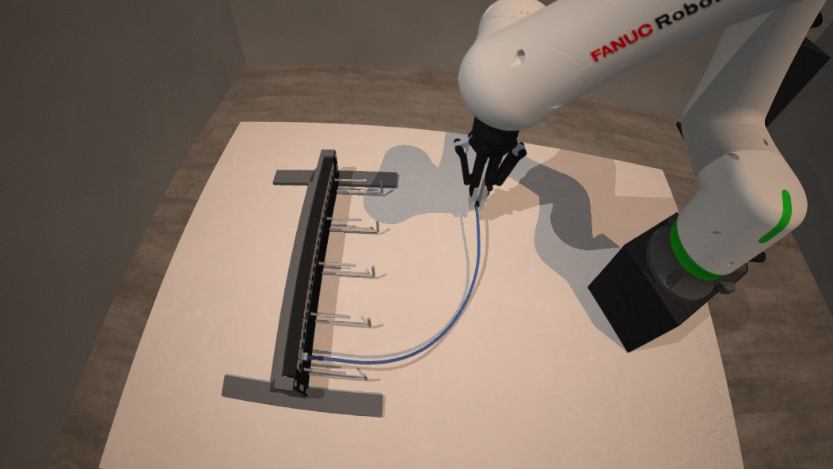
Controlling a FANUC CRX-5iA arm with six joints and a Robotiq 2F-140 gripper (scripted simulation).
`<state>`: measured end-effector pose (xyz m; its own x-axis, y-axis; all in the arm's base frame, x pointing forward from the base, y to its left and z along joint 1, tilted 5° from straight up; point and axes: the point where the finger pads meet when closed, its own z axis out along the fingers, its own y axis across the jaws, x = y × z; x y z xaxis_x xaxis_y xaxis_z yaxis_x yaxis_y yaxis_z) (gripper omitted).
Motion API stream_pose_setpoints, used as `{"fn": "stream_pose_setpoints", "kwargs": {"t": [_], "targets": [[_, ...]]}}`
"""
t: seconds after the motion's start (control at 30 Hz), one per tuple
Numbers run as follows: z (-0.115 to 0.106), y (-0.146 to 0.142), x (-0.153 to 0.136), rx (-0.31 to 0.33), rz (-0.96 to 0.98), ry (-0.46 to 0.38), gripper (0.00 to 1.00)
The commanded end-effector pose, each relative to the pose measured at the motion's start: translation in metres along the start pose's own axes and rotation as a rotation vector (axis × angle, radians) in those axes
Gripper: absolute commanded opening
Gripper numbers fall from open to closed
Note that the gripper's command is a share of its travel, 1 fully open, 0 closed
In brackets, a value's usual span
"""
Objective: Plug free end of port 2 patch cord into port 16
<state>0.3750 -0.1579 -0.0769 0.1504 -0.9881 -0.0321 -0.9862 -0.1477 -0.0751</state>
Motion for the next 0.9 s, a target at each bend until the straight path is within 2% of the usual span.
{"fn": "stream_pose_setpoints", "kwargs": {"t": [0.0,0.87], "targets": [[-0.0001,-0.0001,0.0001,0.0,0.0,0.0,0.0],[-0.002,-0.009,-0.0034,0.0,-0.064,0.0,0.0]]}}
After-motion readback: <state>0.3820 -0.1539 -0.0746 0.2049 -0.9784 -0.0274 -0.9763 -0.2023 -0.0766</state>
